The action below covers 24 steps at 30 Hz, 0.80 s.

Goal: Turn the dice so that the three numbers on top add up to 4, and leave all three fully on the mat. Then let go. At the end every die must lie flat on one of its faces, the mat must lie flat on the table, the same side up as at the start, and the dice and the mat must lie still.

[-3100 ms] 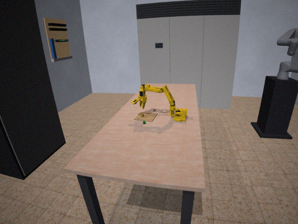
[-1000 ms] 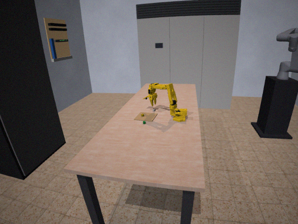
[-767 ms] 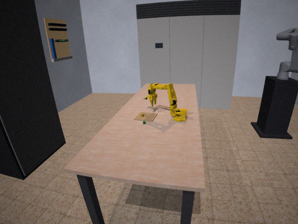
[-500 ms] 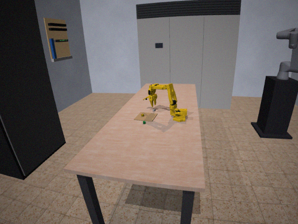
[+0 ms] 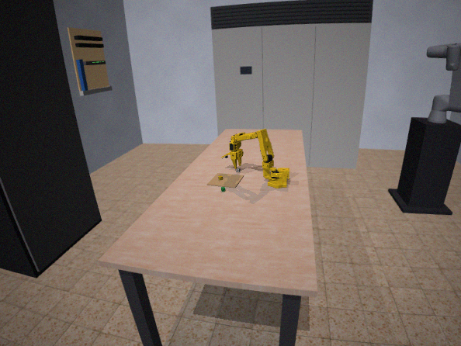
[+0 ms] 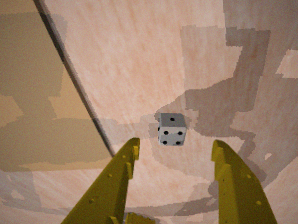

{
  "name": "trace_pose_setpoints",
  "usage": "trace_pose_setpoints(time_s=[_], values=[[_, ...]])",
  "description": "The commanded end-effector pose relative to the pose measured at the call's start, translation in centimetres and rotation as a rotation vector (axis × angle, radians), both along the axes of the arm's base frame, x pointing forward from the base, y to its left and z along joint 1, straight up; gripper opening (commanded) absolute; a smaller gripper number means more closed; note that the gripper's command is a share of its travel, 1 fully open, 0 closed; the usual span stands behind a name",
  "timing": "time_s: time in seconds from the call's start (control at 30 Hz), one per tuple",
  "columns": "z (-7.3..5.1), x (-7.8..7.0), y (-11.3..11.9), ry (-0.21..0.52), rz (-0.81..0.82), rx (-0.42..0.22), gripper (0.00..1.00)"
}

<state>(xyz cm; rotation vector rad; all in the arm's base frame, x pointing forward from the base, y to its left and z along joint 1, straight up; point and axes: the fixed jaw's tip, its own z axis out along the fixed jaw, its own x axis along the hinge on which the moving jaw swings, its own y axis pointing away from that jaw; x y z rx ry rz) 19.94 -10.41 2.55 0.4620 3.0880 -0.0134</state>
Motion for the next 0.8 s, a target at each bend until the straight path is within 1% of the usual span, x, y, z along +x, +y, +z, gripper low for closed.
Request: trace_pose_setpoints(time_s=[0.0,0.3,0.77], values=[[0.25,0.38,-0.35,-0.034,-0.017,-0.017,0.25],[-0.6,0.34,-0.32,-0.034,-0.017,-0.017,0.25],[-0.69,0.32,-0.34,-0.034,-0.017,-0.018,0.25]])
